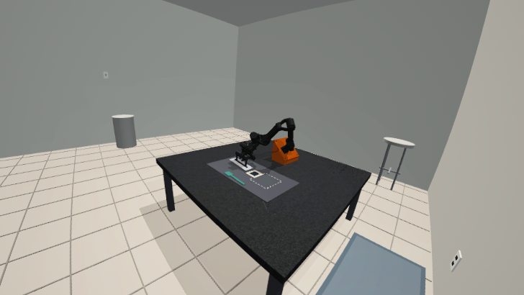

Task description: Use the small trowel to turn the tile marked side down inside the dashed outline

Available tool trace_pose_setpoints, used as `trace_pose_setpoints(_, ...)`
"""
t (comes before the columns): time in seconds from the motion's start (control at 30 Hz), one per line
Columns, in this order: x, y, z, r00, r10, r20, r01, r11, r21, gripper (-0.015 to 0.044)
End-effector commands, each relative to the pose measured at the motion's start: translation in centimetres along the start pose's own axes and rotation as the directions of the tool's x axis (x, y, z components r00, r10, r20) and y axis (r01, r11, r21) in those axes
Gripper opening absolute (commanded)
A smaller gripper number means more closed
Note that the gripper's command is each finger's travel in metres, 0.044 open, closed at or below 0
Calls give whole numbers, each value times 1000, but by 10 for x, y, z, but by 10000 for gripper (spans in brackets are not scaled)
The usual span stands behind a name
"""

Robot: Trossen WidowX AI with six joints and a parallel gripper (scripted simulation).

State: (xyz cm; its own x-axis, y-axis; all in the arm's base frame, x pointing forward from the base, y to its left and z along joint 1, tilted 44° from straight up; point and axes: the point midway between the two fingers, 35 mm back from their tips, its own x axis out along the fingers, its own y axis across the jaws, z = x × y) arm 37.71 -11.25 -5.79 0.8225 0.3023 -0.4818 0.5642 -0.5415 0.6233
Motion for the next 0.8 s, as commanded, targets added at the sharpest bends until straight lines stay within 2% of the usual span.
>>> trace_pose_setpoints(0.0, 3, -1, 2, 1000, 16, 10, -15, 1000, -2, 0)
trace_pose_setpoints(0.77, 9, -8, -21, 1000, 15, 9, -15, 1000, 0, 0)
